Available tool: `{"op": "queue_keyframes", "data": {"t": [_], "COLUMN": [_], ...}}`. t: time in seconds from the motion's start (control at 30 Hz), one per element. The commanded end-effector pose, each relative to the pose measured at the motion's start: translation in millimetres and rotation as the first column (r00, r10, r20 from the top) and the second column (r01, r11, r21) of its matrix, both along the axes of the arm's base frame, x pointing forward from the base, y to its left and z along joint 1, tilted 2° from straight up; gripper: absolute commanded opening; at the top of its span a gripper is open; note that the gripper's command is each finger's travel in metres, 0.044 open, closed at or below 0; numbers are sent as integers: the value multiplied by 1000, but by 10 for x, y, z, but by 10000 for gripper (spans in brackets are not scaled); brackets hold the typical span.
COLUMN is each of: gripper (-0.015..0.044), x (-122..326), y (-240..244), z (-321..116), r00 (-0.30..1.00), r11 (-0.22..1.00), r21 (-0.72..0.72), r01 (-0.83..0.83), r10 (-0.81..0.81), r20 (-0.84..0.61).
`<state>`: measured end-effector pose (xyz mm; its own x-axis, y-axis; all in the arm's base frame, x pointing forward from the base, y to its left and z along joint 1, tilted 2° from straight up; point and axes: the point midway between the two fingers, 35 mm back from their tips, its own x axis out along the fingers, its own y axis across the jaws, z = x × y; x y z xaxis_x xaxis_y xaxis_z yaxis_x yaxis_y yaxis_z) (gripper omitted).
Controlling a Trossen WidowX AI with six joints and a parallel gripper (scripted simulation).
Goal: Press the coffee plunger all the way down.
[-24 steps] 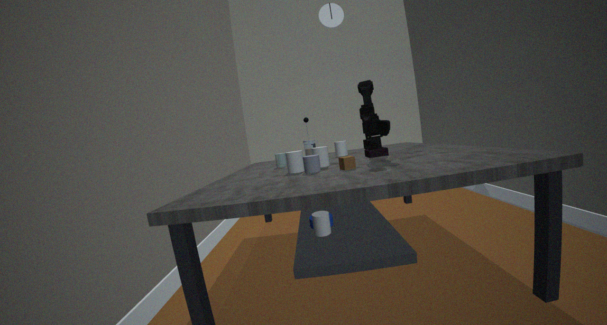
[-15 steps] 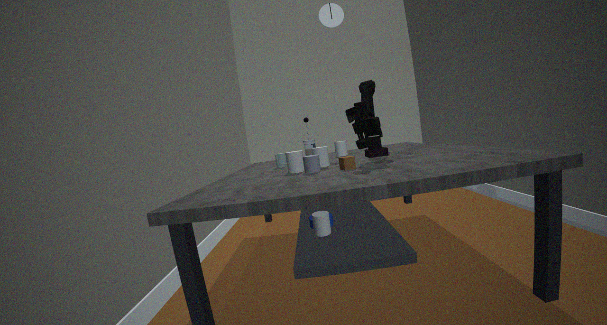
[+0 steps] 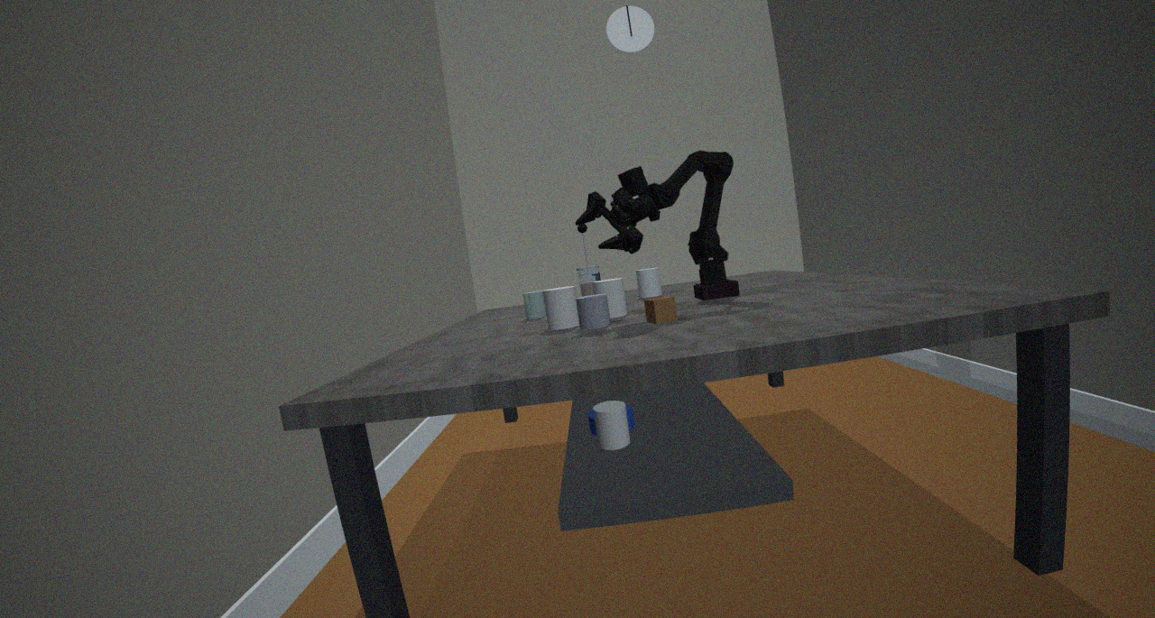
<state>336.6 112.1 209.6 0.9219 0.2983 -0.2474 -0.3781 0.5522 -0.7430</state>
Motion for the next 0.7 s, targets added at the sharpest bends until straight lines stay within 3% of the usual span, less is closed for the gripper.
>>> {"op": "queue_keyframes", "data": {"t": [0.0, 0.2, 0.47, 0.67], "gripper": [440, 440, 440, 440], "x": [121, -18, -602, -642], "y": [-636, -1431, -2174, -2218], "z": [366, 741, 1173, 1050], "r00": [972, 852, 622, 603], "r11": [957, 759, 328, 289], "r21": [182, 387, 561, 570], "r01": [228, 523, 760, 769], "r10": [-213, -449, -618, -625], "r20": [-97, -271, -482, -497]}}
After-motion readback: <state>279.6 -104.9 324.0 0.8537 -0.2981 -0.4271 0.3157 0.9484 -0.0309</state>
